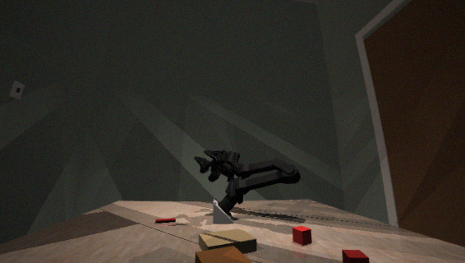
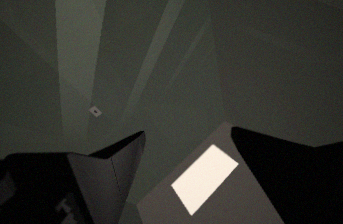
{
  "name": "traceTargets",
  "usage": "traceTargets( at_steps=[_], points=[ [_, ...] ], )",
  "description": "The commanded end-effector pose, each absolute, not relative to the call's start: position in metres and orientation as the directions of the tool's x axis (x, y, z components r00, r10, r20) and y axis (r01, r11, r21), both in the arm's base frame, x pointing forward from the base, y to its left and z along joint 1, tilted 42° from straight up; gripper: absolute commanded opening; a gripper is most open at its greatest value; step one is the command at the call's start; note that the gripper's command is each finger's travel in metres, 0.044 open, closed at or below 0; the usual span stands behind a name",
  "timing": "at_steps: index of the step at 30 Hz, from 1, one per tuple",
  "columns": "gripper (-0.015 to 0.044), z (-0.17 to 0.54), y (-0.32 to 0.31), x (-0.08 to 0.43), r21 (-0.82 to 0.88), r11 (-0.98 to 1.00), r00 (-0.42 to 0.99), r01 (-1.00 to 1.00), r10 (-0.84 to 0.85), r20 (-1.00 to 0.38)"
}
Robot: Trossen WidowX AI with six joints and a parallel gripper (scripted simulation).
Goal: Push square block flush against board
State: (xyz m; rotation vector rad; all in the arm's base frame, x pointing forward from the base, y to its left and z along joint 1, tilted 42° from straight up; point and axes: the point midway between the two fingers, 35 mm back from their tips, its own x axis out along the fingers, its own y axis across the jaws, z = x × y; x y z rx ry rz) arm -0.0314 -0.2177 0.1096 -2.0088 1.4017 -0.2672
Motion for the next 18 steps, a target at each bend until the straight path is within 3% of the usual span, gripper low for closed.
traceTargets(
  at_steps=[1,15,18],
  points=[
    [0.0374,0.11,-0.218,-0.031,-0.621,-0.203,0.403,-0.757,-0.893,-0.199],
    [0.0006,0.11,-0.233,-0.017,-0.825,-0.069,0.488,-0.56,-0.833,-0.261],
    [0.0,0.11,-0.236,-0.011,-0.866,-0.021,0.514,-0.5,-0.812,-0.277]
  ],
)
